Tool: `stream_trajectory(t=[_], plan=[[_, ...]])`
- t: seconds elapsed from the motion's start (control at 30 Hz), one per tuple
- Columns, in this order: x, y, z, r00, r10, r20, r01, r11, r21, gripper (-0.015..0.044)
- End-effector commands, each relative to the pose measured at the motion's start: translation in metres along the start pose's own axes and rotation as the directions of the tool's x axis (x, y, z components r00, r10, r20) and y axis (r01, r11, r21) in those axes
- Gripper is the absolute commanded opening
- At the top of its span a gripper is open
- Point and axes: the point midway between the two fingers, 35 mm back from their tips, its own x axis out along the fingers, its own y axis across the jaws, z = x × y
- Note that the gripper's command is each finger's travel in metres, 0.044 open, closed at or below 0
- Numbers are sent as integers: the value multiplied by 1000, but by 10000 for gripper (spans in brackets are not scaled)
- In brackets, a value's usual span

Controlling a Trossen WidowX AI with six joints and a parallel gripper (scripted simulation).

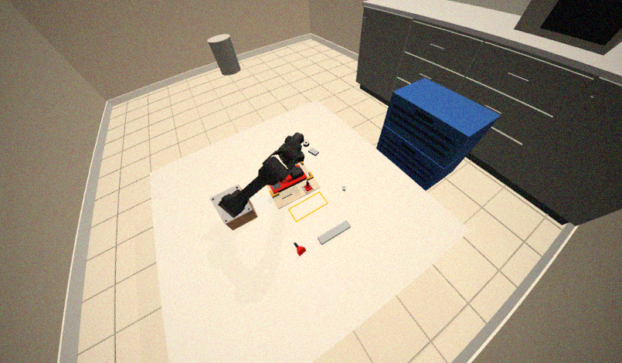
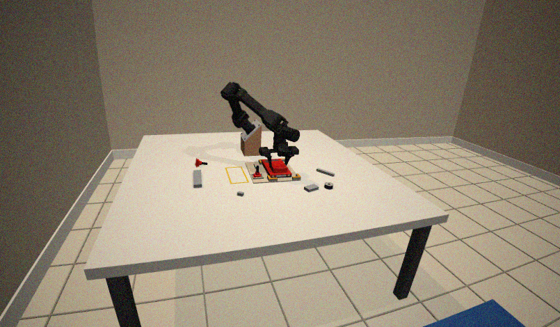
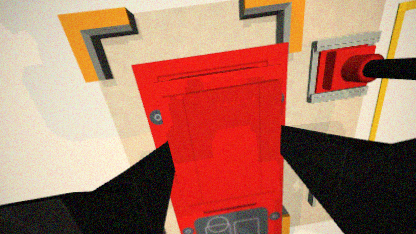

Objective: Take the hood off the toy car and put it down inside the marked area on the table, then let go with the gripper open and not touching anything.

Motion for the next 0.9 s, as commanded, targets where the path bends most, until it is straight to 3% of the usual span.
stream_trajectory(t=[0.0,0.2,0.87], plan=[[-2,0,0,1000,1,0,-1,1000,1,144],[-6,0,0,1000,1,0,-1,1000,1,0],[-19,0,0,1000,2,0,-2,1000,1,0]])
